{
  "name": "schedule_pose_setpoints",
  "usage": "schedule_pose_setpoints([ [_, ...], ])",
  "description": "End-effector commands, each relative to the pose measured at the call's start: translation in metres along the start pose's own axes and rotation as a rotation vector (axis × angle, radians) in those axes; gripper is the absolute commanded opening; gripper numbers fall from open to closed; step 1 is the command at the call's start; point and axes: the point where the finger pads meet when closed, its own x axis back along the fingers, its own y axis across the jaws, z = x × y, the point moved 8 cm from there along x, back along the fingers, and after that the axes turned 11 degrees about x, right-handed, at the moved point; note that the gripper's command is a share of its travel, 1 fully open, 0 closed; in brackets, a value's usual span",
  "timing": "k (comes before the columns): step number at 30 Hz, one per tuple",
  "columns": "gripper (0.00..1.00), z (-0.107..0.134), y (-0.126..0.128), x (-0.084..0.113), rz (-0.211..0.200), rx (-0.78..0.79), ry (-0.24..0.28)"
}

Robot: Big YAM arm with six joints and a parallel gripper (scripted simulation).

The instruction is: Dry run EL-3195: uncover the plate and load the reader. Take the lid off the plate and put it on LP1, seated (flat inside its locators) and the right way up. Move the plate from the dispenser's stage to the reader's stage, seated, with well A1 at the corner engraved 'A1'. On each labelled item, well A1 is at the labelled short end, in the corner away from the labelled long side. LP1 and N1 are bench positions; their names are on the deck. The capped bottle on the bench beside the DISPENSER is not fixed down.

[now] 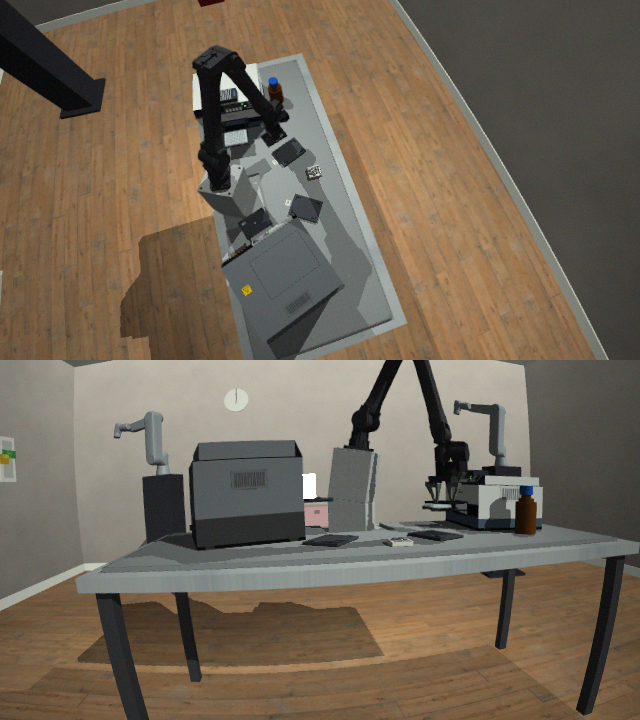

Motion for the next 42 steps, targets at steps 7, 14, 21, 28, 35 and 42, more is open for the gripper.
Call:
schedule_pose_setpoints([
  [7, 0.85, -0.025, -0.023, 0.004, -0.008, 0.055, -0.035],
  [14, 0.85, -0.020, -0.039, 0.004, 0.000, 0.076, -0.022],
  [21, 0.85, -0.026, -0.061, 0.000, 0.002, 0.092, -0.014],
  [28, 0.85, -0.035, -0.070, 0.004, -0.002, 0.110, -0.029],
  [35, 0.85, -0.021, -0.068, 0.001, 0.003, 0.099, -0.014],
  [42, 0.85, -0.026, -0.081, 0.001, 0.003, 0.055, -0.032],
])
